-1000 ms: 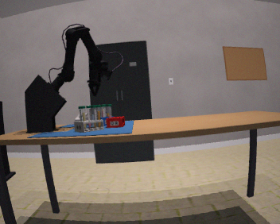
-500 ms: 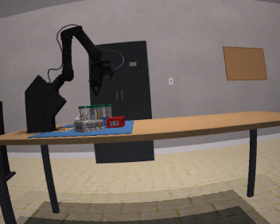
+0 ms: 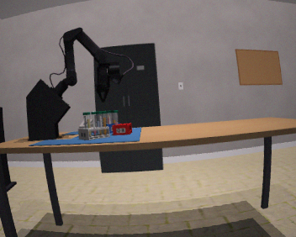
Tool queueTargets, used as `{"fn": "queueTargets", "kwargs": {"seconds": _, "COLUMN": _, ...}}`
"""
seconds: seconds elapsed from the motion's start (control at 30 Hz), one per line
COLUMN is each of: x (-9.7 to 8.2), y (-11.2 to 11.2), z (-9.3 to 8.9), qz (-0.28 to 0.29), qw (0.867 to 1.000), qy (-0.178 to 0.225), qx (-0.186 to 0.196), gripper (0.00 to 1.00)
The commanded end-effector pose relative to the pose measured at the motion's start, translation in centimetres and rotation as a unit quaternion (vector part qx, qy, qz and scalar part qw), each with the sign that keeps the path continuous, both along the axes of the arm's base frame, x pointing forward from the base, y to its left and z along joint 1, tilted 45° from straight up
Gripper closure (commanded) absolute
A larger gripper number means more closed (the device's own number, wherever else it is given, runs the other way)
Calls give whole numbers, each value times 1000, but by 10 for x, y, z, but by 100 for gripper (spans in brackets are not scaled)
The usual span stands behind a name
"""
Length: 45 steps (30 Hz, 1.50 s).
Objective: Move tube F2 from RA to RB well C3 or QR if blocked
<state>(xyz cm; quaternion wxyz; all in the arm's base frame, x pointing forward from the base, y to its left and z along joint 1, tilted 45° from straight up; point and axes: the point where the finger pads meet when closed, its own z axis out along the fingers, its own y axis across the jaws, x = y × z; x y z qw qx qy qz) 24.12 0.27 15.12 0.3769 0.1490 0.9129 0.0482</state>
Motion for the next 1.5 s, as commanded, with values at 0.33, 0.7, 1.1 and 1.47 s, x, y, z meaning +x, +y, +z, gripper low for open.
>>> {"fn": "queueTargets", "kwargs": {"seconds": 0.33, "x": 14, "y": -29, "z": 8, "qz": 42, "qw": 999, "qy": -14, "qx": 2, "gripper": 100}}
{"fn": "queueTargets", "kwargs": {"seconds": 0.7, "x": 19, "y": -60, "z": 5, "qz": 42, "qw": 999, "qy": -14, "qx": 0, "gripper": 100}}
{"fn": "queueTargets", "kwargs": {"seconds": 1.1, "x": 21, "y": -80, "z": 11, "qz": 42, "qw": 999, "qy": -28, "qx": -11, "gripper": 100}}
{"fn": "queueTargets", "kwargs": {"seconds": 1.47, "x": 22, "y": -81, "z": 7, "qz": 40, "qw": 999, "qy": -22, "qx": -6, "gripper": 100}}
